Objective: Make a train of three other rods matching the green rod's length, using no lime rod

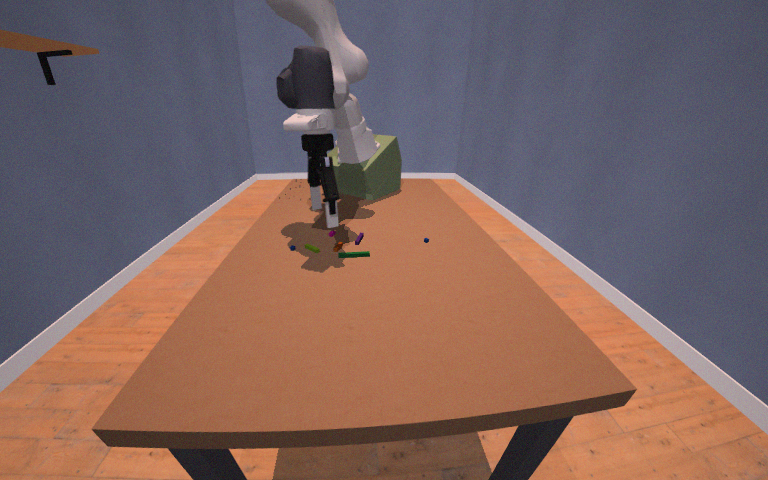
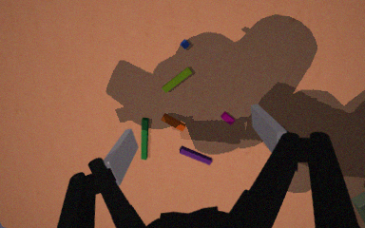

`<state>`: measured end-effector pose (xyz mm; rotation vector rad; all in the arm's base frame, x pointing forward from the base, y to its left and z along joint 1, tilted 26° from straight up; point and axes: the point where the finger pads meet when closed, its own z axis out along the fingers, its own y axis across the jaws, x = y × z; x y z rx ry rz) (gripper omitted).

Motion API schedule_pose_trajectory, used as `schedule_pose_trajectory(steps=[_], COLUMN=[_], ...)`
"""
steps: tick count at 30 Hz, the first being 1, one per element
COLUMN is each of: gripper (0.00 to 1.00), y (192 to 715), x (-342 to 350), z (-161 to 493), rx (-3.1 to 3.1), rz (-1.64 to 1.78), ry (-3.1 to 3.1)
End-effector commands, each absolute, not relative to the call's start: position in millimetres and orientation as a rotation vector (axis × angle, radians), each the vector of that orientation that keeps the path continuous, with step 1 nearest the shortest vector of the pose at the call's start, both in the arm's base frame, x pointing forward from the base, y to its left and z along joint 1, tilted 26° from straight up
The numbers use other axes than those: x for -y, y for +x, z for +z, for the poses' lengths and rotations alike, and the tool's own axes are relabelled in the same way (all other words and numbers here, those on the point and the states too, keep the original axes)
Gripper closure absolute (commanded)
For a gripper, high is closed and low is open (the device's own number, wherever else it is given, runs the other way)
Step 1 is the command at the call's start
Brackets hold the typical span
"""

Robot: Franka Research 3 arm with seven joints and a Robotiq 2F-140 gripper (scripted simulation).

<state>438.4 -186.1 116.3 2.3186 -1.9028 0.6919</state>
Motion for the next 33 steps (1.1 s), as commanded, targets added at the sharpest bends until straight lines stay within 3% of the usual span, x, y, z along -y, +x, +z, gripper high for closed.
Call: schedule_pose_trajectory(steps=[1,33], gripper=[0.00,0.00], y=[437.7,434.8], x=[185.6,183.4], z=[115.1,108.1], rx=[1.692,0.919], rz=[0.642,0.562], ry=[2.452,2.712])
